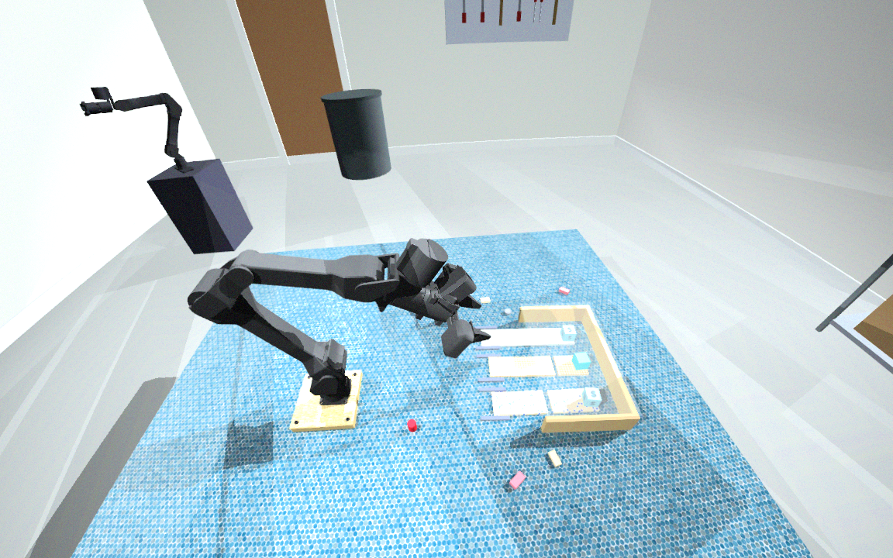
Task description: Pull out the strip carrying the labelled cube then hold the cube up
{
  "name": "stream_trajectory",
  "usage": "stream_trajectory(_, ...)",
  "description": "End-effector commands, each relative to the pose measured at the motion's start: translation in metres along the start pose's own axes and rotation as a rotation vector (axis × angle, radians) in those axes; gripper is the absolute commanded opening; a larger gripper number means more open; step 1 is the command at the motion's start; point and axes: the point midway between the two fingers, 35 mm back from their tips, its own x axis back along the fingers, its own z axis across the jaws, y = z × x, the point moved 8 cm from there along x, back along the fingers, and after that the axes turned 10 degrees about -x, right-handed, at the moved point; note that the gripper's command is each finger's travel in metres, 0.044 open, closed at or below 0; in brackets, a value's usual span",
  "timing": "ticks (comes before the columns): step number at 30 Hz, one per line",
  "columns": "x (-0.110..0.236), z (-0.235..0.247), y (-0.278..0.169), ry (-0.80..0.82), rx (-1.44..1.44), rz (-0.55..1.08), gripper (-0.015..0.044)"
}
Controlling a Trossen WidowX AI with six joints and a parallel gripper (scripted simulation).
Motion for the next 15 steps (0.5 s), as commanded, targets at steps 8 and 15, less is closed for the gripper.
stream_trajectory(8,-0.02,0.014,0.015,0.003,-0.036,0.147,0.0269)
stream_trajectory(15,-0.07,0.046,0.029,-0.038,-0.1,0.45,0.0085)
